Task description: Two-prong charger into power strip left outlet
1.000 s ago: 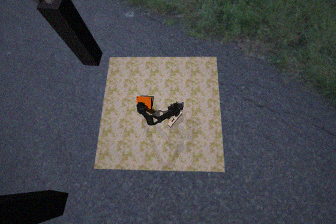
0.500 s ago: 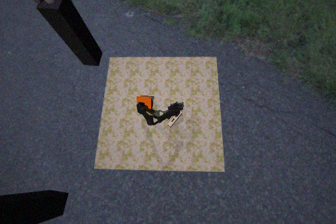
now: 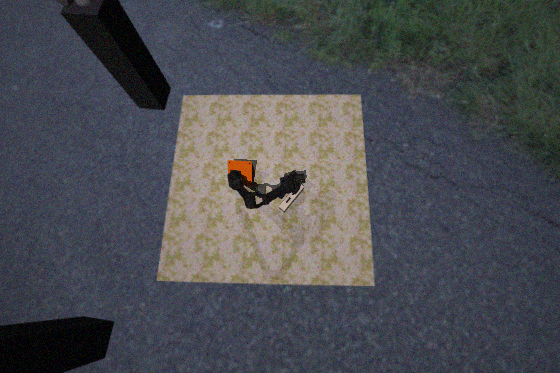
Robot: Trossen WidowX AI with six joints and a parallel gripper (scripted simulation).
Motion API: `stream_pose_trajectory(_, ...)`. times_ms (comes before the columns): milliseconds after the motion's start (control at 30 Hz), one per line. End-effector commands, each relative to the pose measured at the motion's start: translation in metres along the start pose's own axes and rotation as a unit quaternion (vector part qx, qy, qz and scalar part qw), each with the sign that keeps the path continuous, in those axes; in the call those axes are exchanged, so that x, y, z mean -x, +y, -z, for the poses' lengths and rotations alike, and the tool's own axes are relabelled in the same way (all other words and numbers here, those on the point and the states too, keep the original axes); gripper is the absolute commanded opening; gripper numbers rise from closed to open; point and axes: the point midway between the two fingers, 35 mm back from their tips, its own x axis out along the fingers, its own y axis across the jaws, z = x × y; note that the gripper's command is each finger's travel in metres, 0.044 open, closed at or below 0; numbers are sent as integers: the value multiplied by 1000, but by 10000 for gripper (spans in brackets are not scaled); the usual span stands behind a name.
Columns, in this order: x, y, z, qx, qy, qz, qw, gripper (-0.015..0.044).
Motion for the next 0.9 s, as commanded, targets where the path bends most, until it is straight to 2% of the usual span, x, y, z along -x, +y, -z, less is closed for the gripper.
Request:
stream_pose_trajectory(0,0,-1,-1,1,-2,2,1000,0)
stream_pose_trajectory(867,1,-1,-5,1,-2,2,1000,0)
